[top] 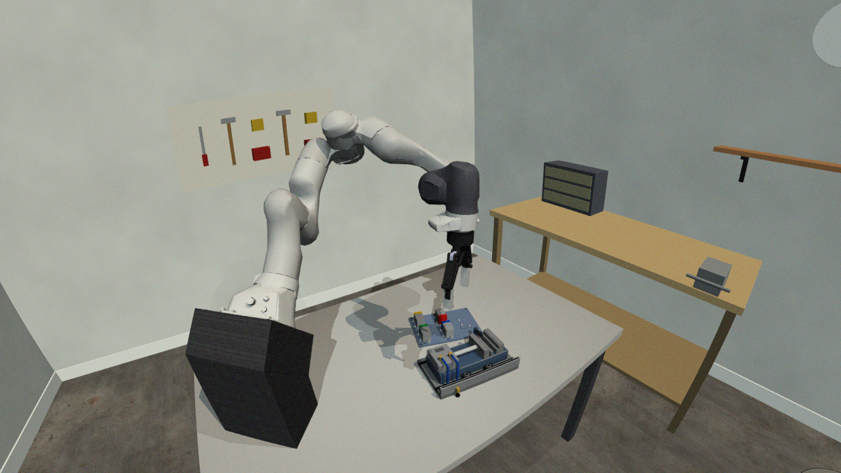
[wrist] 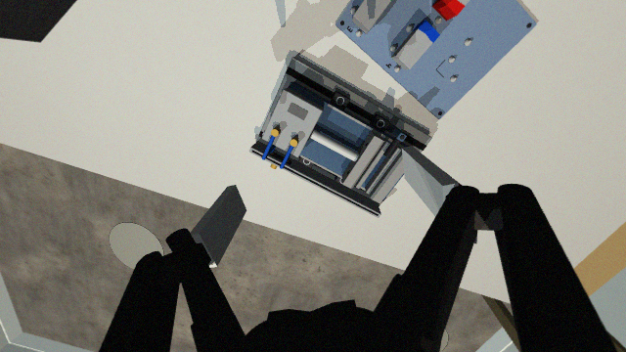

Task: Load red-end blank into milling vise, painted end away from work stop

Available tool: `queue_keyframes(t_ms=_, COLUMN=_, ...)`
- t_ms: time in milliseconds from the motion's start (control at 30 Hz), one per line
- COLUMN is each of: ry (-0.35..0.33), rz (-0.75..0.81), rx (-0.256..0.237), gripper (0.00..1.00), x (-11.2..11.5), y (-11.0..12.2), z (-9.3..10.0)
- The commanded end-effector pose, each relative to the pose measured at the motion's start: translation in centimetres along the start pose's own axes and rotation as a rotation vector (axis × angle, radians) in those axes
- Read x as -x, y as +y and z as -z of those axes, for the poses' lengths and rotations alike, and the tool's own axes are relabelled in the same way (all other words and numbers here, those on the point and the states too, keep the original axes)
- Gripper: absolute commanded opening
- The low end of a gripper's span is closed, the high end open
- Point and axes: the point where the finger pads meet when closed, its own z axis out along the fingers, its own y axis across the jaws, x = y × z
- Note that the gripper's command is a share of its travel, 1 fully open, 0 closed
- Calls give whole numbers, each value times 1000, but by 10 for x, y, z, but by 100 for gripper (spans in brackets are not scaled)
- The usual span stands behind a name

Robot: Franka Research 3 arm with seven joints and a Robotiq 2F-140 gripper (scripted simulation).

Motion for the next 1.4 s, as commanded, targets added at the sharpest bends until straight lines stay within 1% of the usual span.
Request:
queue_keyframes(t_ms=0, ry=0, rz=-125, rx=8, gripper=100, x=-11, y=15, z=2)
queue_keyframes(t_ms=67, ry=0, rz=-217, rx=15, gripper=100, x=-21, y=26, z=4)
queue_keyframes(t_ms=467, ry=0, rz=-217, rx=15, gripper=100, x=-21, y=26, z=4)
queue_keyframes(t_ms=500, ry=-3, rz=-199, rx=23, gripper=100, x=-25, y=32, z=6)
queue_keyframes(t_ms=633, ry=-1, rz=-382, rx=34, gripper=100, x=-44, y=54, z=9)
queue_keyframes(t_ms=1033, ry=-1, rz=-382, rx=34, gripper=100, x=-44, y=54, z=9)
queue_keyframes(t_ms=1067, ry=-3, rz=-363, rx=42, gripper=100, x=-48, y=59, z=10)
queue_keyframes(t_ms=1200, ry=-1, rz=-547, rx=50, gripper=100, x=-67, y=81, z=13)
queue_keyframes(t_ms=1367, ry=-1, rz=-547, rx=50, gripper=100, x=-67, y=81, z=13)
